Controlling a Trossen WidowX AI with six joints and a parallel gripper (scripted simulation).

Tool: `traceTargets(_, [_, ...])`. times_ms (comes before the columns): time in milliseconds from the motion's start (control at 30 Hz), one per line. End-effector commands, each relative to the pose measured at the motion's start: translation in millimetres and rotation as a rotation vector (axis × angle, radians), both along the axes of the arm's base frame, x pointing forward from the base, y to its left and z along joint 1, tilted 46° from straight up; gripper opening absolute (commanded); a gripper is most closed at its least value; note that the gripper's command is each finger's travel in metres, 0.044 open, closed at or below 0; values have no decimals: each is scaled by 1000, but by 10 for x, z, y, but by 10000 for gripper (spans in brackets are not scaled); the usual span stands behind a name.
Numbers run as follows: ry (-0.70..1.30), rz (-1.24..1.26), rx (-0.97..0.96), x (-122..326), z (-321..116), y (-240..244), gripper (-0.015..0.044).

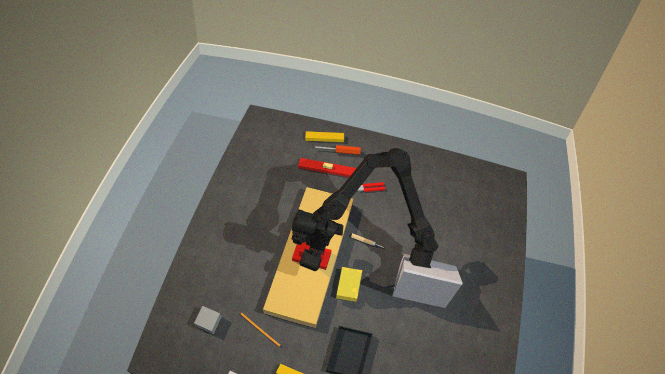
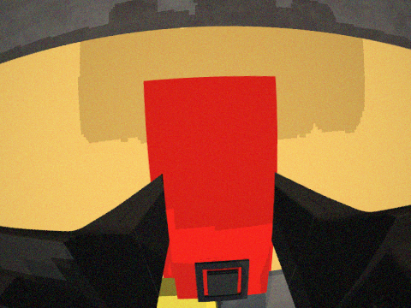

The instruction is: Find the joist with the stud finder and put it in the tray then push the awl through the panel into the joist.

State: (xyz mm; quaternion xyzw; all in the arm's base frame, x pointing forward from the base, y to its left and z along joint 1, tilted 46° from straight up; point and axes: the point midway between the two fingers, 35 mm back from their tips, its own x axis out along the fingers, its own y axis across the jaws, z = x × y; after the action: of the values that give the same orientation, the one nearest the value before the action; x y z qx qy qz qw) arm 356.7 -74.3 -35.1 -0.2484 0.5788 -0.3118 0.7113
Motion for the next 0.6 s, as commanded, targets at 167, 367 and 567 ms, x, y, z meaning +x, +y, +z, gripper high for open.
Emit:
traceTargets(167, [-1,-1,2,38,-170,166,0])
traceTargets(367, [-1,-1,3,63,-284,277,0])
traceTargets(567, [-2,-1,3,88,-397,388,0])
